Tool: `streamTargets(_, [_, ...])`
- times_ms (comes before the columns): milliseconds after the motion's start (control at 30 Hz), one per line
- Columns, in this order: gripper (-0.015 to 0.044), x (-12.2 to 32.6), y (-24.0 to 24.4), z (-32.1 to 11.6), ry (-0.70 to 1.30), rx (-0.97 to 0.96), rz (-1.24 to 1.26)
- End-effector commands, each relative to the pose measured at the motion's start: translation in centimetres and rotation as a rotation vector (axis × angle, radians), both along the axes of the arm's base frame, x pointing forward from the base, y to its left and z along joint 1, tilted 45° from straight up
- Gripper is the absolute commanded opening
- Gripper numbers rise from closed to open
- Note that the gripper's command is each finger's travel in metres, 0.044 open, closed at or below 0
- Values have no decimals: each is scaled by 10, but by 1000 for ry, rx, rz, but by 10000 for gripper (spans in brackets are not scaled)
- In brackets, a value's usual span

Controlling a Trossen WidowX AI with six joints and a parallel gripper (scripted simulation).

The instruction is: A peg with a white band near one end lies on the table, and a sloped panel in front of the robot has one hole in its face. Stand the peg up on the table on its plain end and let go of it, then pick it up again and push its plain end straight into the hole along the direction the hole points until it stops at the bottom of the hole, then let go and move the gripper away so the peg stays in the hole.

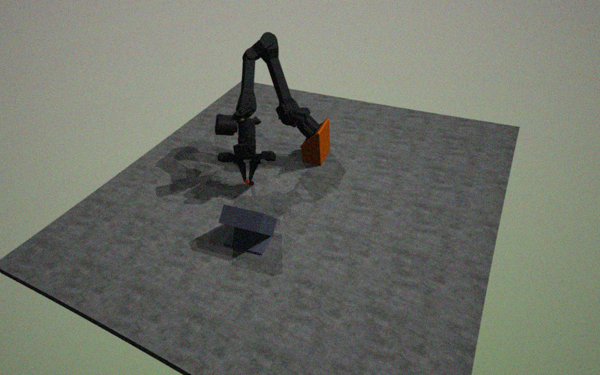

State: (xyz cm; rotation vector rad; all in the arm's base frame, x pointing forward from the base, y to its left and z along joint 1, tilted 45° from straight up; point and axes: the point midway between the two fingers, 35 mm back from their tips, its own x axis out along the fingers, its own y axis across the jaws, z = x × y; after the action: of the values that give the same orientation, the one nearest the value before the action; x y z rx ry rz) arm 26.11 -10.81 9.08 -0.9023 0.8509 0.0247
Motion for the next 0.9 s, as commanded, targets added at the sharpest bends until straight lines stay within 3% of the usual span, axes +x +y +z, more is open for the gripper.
streamTargets(0, [49,-4,1,-1,-19,10,31])
streamTargets(867, [49,-20,-2,5,-162,89,185])
